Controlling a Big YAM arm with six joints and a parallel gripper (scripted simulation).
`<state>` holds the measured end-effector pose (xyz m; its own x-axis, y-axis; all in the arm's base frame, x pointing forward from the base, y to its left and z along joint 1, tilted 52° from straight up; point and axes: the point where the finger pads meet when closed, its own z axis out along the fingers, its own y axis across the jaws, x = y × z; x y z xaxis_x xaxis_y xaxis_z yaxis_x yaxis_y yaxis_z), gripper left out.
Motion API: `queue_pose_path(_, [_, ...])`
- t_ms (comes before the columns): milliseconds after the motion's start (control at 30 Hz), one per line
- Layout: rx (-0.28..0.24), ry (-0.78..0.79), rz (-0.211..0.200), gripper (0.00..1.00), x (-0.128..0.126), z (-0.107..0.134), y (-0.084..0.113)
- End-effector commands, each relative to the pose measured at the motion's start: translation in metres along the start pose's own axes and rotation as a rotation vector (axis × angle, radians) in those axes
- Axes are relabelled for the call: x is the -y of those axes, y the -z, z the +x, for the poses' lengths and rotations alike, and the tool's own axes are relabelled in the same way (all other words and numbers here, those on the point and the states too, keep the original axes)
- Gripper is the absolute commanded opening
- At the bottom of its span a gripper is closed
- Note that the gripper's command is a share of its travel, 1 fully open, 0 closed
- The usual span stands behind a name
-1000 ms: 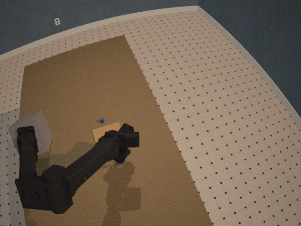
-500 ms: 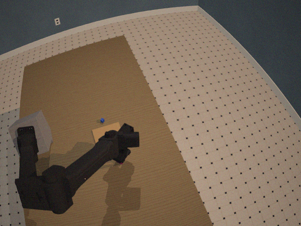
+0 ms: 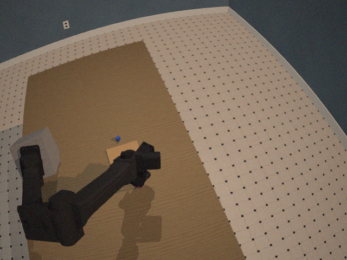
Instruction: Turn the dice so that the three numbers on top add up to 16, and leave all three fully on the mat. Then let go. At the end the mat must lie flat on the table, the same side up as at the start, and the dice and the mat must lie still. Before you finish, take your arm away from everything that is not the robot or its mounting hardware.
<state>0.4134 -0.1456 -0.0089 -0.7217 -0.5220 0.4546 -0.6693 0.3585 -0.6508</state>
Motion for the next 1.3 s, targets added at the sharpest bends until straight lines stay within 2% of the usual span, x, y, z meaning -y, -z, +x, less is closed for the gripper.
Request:
queue_pose_path(0, [0.004, 0.023, -0.006, 0.11, -0.007, -0.005, -0.002])
queue_pose_path(700, [0.005, 0.028, -0.008, 0.11, -0.009, -0.006, 0.001])
queue_pose_path(767, [0.011, 0.028, -0.003, 0.11, -0.009, -0.009, 0.009])
queue_pose_path(800, [0.02, 0.004, 0.014, 0.11, 0.002, -0.007, 0.018])
queue_pose_path(900, [0.025, -0.007, 0.021, 0.11, 0.009, -0.01, 0.034])
queue_pose_path(1133, [0.031, -0.015, 0.023, 0.11, 0.012, -0.011, 0.088])
queue_pose_path(1200, [0.031, -0.015, 0.023, 0.11, 0.012, -0.011, 0.088])
queue_pose_path(1267, [0.033, -0.016, 0.023, 0.11, 0.012, -0.011, 0.1])
